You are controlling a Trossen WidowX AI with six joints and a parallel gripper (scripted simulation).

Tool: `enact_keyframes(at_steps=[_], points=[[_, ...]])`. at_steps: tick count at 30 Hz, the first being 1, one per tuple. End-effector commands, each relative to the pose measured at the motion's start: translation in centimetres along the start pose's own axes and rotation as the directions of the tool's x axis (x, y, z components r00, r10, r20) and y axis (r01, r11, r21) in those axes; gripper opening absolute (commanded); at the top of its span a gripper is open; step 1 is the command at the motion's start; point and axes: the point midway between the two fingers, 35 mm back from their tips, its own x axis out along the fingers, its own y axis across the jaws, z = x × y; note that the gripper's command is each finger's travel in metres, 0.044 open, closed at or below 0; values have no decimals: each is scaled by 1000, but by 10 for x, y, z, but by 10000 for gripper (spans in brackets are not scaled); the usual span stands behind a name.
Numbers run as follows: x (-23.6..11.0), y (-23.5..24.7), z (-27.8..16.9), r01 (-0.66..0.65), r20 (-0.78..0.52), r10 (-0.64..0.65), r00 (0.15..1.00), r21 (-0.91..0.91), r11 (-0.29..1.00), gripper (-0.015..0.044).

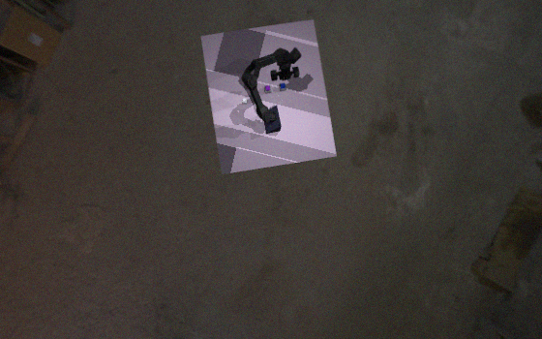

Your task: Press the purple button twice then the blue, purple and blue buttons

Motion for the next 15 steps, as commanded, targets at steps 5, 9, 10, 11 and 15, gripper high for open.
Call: enact_keyframes(at_steps=[5,9,10,11,15], points=[[58,1,-1,-9,-11,9,1000,-6,1000,20],[59,1,-1,-9,-11,9,1000,-6,1000,20],[60,1,-1,-9,-11,9,1000,-6,1000,20],[62,1,-1,-9,-11,9,1000,-6,1000,20],[69,1,0,-9,-10,9,1000,-6,1000,20]])
